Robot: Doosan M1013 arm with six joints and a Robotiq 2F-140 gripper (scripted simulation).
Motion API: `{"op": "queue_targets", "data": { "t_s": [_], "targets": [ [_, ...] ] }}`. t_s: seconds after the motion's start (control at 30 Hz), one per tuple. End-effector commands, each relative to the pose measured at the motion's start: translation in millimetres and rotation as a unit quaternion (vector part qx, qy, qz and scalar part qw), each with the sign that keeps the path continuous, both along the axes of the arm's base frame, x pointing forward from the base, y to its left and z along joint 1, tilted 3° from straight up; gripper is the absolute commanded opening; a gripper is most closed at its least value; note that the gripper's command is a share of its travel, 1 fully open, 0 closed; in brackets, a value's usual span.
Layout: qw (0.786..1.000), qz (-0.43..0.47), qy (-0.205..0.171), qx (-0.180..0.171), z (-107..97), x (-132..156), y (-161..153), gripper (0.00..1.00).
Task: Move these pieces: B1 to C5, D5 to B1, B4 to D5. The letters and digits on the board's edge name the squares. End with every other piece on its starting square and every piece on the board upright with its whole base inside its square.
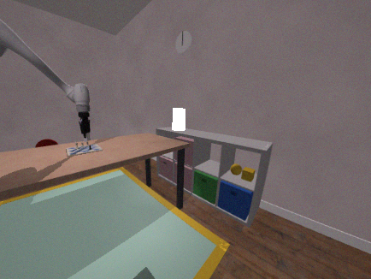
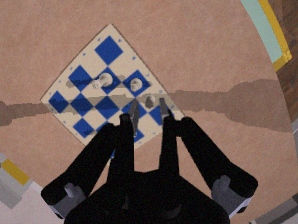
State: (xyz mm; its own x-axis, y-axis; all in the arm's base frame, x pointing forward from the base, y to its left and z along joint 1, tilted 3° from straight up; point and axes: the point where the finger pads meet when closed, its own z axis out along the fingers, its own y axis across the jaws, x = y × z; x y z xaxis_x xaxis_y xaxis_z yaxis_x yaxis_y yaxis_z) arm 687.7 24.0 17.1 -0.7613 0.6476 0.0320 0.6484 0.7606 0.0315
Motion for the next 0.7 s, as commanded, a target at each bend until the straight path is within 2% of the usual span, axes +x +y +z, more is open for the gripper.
{"op": "queue_targets", "data": {
  "t_s": [0.0,0.67],
  "targets": [
    [1.000,0.000,0.000,0.000,0.1,0.0,0.0,0.22],
    [1.000,0.000,0.000,0.000,-6.6,0.0,0.3,0.22]
  ]
}}
